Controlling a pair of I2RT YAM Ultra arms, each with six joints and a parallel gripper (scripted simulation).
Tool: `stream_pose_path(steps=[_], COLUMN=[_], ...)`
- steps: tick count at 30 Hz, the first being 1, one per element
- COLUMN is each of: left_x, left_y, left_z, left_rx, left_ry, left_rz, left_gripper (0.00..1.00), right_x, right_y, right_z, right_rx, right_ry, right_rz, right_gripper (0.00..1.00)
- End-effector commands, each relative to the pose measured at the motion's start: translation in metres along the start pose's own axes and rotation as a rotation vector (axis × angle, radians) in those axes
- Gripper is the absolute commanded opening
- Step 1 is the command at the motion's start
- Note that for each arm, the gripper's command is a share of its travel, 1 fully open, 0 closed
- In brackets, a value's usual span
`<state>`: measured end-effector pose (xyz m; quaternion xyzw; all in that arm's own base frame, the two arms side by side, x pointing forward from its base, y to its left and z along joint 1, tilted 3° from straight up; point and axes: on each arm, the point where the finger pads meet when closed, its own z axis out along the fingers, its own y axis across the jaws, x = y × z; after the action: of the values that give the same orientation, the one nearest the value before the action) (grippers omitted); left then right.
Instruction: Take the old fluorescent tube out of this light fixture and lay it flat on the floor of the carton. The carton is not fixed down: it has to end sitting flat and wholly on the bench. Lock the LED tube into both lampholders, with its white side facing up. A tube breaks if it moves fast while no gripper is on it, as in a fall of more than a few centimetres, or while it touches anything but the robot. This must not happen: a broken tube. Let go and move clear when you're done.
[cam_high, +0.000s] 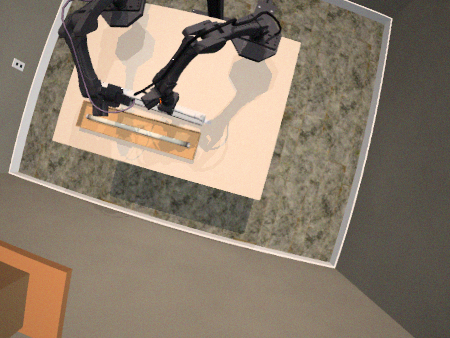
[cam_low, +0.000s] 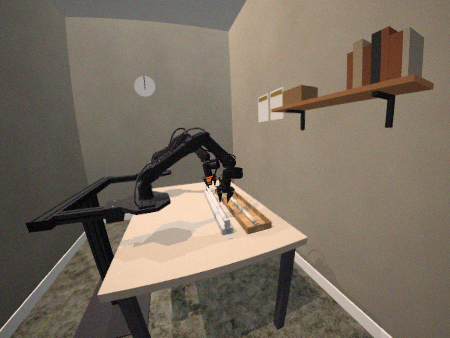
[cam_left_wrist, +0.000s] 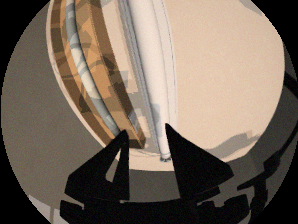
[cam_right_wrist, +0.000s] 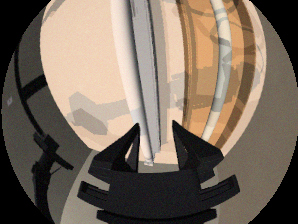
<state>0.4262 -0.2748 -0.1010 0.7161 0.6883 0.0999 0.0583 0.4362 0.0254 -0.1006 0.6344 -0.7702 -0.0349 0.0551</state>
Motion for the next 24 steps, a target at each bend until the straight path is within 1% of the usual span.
stream_pose_path(steps=[1,7,9,10,11,13,24], left_x=[-0.015,-0.016,-0.016,-0.008,-0.015,-0.017,-0.013], left_y=[0.019,0.01,0.01,0.012,0.006,0.002,-0.006], left_z=[-0.014,-0.016,-0.016,-0.012,-0.014,-0.015,-0.022], left_rx=[-0.163,-0.223,-0.223,-0.224,-0.234,-0.253,-0.362], left_ry=[-0.033,-0.028,-0.028,-0.021,-0.027,-0.027,-0.024], left_rz=[-0.006,0.0,0.0,-0.006,0.009,0.005,-0.009], left_gripper=[0.49,0.49,0.49,0.49,0.49,0.49,0.49], right_x=[-0.011,-0.012,-0.012,-0.008,-0.013,-0.014,-0.01], right_y=[-0.024,-0.015,-0.015,-0.015,-0.012,-0.009,0.002], right_z=[-0.017,-0.016,-0.016,-0.015,-0.015,-0.014,-0.015], right_rx=[0.188,0.248,0.248,0.251,0.261,0.278,0.386], right_ry=[-0.016,-0.012,-0.012,-0.016,-0.014,-0.012,-0.013], right_rz=[-0.002,-0.004,-0.004,0.005,-0.008,-0.01,0.002], right_gripper=[0.49,0.49,0.49,0.49,0.49,0.49,0.49])
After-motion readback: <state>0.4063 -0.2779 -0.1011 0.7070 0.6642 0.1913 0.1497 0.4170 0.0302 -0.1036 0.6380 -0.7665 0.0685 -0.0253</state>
